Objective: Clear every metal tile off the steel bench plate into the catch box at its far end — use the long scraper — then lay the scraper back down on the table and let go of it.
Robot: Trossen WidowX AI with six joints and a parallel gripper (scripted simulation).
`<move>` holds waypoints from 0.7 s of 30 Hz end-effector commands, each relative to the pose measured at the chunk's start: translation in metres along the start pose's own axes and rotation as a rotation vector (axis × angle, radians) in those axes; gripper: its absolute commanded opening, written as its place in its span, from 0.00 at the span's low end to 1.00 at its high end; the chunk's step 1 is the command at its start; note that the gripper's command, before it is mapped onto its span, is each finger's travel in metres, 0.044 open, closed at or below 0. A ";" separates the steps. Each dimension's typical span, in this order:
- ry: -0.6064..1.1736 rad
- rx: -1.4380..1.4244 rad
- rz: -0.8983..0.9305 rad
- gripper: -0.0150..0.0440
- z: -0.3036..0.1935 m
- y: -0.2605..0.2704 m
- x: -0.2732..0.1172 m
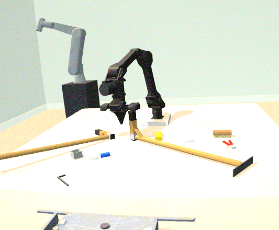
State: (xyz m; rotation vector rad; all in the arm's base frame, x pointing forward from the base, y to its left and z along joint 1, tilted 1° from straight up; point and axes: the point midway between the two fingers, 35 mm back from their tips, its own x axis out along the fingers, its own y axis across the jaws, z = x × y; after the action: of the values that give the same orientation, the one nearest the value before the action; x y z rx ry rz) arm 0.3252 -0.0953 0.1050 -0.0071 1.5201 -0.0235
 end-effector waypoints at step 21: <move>0.002 -0.005 -0.006 0.25 0.008 -0.036 -0.001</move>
State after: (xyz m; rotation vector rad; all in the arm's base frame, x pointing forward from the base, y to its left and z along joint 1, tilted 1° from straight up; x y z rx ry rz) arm 0.3314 -0.1259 0.1078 -0.0112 1.5194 -0.0268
